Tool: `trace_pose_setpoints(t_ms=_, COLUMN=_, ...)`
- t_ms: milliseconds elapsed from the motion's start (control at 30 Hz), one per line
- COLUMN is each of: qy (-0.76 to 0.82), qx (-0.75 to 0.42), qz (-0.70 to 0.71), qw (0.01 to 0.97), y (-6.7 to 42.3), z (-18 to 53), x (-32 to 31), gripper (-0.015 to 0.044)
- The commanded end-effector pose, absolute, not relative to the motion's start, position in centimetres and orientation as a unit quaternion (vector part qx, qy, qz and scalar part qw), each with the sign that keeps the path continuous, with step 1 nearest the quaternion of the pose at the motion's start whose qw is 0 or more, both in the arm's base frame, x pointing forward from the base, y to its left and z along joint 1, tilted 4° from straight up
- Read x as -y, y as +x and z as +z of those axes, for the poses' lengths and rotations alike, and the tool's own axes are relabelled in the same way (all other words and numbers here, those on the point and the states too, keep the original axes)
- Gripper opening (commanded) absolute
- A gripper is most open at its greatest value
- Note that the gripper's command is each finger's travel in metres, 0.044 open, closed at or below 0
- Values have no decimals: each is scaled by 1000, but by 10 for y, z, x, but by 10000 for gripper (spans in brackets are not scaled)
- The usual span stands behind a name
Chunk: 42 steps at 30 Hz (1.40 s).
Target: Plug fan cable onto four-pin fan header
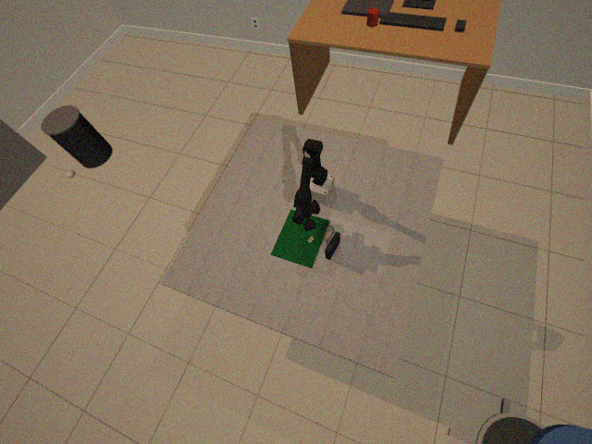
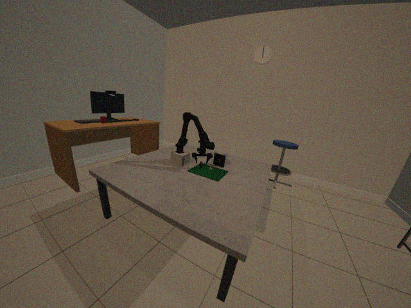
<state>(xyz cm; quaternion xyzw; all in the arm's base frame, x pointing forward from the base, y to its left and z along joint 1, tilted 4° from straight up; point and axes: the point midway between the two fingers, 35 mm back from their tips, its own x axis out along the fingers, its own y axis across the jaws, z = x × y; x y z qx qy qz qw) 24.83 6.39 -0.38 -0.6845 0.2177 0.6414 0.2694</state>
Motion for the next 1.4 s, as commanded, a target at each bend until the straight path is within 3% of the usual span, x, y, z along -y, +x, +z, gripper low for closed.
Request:
trace_pose_setpoints(t_ms=0, qy=-682, qx=-222, qz=644, qw=266, y=246, z=-13, x=-63, gripper=440)
trace_pose_setpoints(t_ms=733, qy=-682, qx=-222, qz=644, qw=266, y=246, z=-35, x=-63, gripper=440)
trace_pose_setpoints(t_ms=1267, qy=-683, qx=-218, qz=644, qw=267, y=247, z=-33, x=-64, gripper=20)
trace_pose_setpoints(t_ms=1367, qy=-683, qx=-218, qz=644, qw=267, y=247, z=-33, x=-64, gripper=0)
